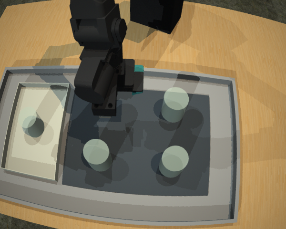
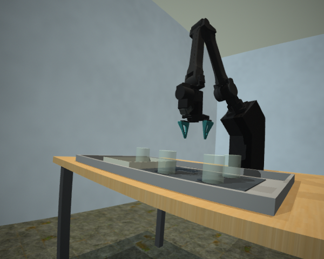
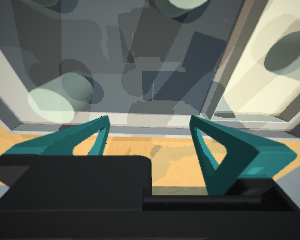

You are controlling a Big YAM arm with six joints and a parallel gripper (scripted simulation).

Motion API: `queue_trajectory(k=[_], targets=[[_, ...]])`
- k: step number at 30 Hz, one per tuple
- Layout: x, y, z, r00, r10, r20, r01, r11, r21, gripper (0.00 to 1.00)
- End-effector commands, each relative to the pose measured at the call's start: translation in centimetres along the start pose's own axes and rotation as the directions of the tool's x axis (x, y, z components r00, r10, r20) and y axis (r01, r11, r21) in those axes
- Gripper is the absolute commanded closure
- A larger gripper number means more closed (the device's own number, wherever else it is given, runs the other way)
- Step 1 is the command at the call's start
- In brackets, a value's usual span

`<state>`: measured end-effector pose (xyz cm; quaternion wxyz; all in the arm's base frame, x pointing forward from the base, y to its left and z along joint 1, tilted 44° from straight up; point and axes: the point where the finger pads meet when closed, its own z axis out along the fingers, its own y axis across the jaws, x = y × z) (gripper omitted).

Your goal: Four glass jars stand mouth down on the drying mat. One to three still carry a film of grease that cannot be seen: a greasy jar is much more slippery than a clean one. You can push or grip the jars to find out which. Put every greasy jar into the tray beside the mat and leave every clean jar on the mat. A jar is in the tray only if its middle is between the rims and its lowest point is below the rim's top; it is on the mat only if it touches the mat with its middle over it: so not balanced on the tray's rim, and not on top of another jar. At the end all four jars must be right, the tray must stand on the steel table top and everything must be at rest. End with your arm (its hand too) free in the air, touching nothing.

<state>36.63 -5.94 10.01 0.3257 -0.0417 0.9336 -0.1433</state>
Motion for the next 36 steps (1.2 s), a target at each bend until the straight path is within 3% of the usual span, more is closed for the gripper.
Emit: queue_trajectory(k=[1, 12, 14, 19, 22, 29, 36], targets=[[-0.6, 2.7, -0.6, 0.998, 0.046, 0.038, -0.046, 0.999, -0.009, 0.00], [1.0, 11.7, -0.6, 0.998, 0.046, 0.038, -0.046, 0.999, -0.009, 0.00], [1.0, 11.7, -0.6, 0.998, 0.046, 0.038, -0.046, 0.999, -0.009, 0.00], [1.7, 15.8, -0.6, 0.998, 0.046, 0.038, -0.046, 0.999, -0.009, 0.00], [1.7, 15.8, -0.6, 0.998, 0.046, 0.038, -0.046, 0.999, -0.009, 0.00], [1.5, 15.8, 3.7, 0.998, 0.046, 0.038, -0.046, 0.999, -0.009, 0.00], [1.5, 15.8, 3.7, 0.998, 0.046, 0.038, -0.046, 0.999, -0.009, 0.00]])
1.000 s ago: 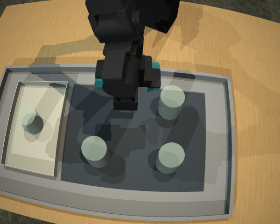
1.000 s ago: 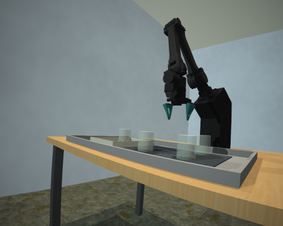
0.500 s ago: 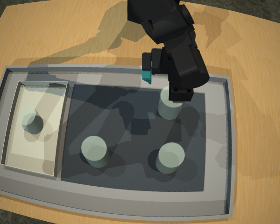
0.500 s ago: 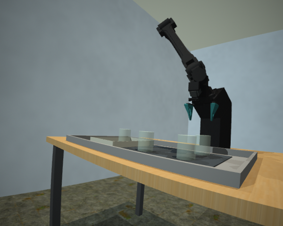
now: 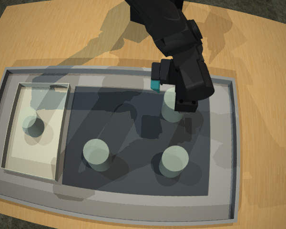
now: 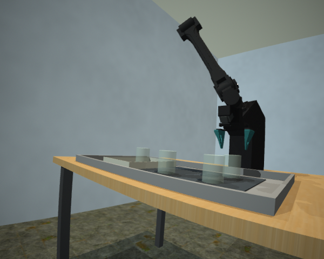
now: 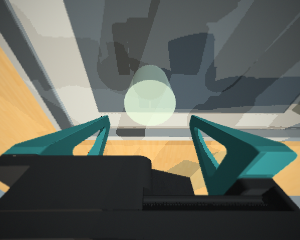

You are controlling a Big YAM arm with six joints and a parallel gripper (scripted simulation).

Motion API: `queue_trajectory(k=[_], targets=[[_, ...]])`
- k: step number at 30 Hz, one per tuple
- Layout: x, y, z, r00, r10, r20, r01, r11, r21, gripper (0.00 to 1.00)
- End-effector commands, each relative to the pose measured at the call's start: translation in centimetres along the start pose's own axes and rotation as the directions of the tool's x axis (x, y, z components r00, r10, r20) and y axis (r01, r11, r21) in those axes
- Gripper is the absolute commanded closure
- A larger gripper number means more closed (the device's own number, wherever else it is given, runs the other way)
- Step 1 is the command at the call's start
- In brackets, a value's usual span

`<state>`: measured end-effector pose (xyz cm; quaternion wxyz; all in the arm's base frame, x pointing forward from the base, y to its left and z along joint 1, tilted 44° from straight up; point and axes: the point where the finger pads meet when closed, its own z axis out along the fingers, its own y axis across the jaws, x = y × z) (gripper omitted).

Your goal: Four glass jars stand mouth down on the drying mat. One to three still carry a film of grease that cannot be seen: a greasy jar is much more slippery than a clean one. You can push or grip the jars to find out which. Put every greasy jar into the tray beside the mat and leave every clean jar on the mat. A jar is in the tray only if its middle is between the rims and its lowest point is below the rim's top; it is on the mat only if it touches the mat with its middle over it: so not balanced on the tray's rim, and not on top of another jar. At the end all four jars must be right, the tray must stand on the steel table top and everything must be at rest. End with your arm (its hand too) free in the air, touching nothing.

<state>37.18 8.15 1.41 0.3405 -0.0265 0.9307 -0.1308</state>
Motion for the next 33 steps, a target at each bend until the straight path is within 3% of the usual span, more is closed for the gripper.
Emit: queue_trajectory(k=[1, 33], targets=[[-0.76, -0.19, 0.36, 1.000, 0.006, 0.012, -0.006, 1.000, 0.003, 0.00], [-0.61, -0.40, 1.18, 1.000, 0.006, 0.012, -0.006, 1.000, 0.003, 0.00]])
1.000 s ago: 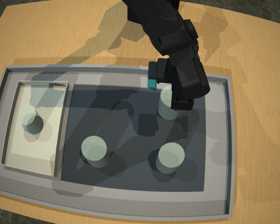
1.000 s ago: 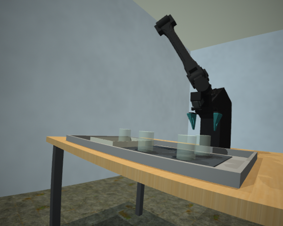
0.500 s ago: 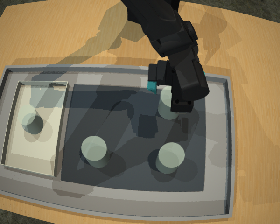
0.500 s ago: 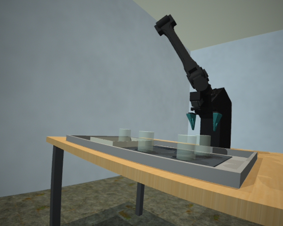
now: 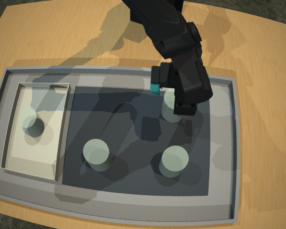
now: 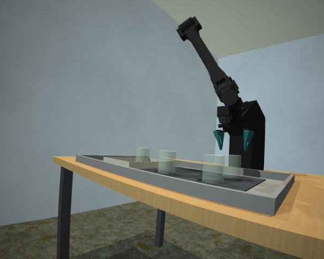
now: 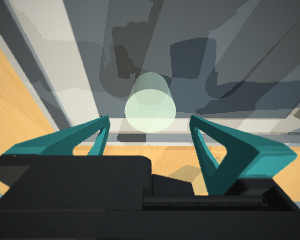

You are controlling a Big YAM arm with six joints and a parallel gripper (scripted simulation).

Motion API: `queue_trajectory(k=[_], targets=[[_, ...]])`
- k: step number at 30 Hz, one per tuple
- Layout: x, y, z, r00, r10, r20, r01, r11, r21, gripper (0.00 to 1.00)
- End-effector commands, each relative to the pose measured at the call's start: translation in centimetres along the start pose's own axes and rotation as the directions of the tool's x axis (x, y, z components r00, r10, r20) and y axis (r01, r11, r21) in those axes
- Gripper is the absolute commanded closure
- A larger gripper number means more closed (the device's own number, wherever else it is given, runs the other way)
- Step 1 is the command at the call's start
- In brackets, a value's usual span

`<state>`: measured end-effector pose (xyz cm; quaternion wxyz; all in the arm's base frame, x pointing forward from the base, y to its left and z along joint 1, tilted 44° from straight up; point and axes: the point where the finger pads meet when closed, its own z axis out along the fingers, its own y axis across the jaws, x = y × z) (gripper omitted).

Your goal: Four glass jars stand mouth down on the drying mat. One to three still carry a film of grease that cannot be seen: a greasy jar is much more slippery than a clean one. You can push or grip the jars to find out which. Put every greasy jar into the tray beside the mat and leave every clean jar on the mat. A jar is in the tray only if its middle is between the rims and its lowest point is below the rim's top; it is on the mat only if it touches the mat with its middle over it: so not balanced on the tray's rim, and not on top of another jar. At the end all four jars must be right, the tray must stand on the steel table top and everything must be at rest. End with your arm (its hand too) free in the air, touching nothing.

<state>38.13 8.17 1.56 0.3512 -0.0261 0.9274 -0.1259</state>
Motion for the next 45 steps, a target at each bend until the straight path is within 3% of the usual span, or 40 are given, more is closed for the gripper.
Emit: queue_trajectory(k=[1, 19, 45], targets=[[0.2, -0.4, 0.7, 1.000, -0.001, -0.010, 0.001, 1.000, 0.010, 0.00], [0.7, -0.6, 0.8, 1.000, -0.001, -0.010, 0.001, 1.000, 0.010, 0.00], [0.8, -0.6, 5.6, 1.000, -0.001, -0.010, 0.001, 1.000, 0.010, 0.00]])
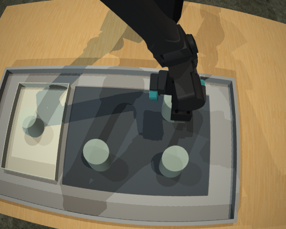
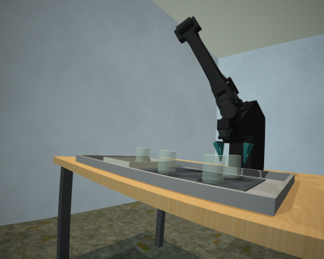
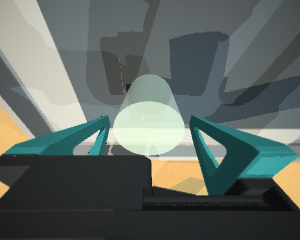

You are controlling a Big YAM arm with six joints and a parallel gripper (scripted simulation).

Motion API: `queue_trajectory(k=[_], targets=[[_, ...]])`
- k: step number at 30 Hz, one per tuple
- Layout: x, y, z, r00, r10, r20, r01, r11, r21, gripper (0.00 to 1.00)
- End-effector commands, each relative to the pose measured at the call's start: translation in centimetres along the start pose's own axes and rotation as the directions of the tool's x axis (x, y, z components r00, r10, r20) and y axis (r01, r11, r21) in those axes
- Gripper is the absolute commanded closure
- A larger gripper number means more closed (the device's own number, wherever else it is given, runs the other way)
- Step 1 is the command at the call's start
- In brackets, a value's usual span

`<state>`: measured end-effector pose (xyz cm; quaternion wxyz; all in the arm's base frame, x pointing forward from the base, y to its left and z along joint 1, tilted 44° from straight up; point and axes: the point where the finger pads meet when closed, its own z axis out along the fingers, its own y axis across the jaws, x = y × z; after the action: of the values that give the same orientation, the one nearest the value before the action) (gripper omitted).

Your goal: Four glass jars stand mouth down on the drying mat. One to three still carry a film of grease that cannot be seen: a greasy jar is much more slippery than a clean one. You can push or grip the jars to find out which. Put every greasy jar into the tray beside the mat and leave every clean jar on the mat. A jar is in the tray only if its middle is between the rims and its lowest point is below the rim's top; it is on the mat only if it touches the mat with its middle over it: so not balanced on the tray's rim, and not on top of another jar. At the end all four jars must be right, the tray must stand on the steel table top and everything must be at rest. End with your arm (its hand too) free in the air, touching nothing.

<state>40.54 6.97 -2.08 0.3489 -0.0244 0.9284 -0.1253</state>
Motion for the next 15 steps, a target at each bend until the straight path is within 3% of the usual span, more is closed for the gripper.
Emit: queue_trajectory(k=[1, 15], targets=[[0.06, -0.47, 1.12, 1.000, -0.004, -0.004, 0.004, 1.000, 0.011, 0.00], [-0.21, -0.45, 1.32, 1.000, -0.004, -0.004, 0.004, 1.000, 0.011, 0.00]])
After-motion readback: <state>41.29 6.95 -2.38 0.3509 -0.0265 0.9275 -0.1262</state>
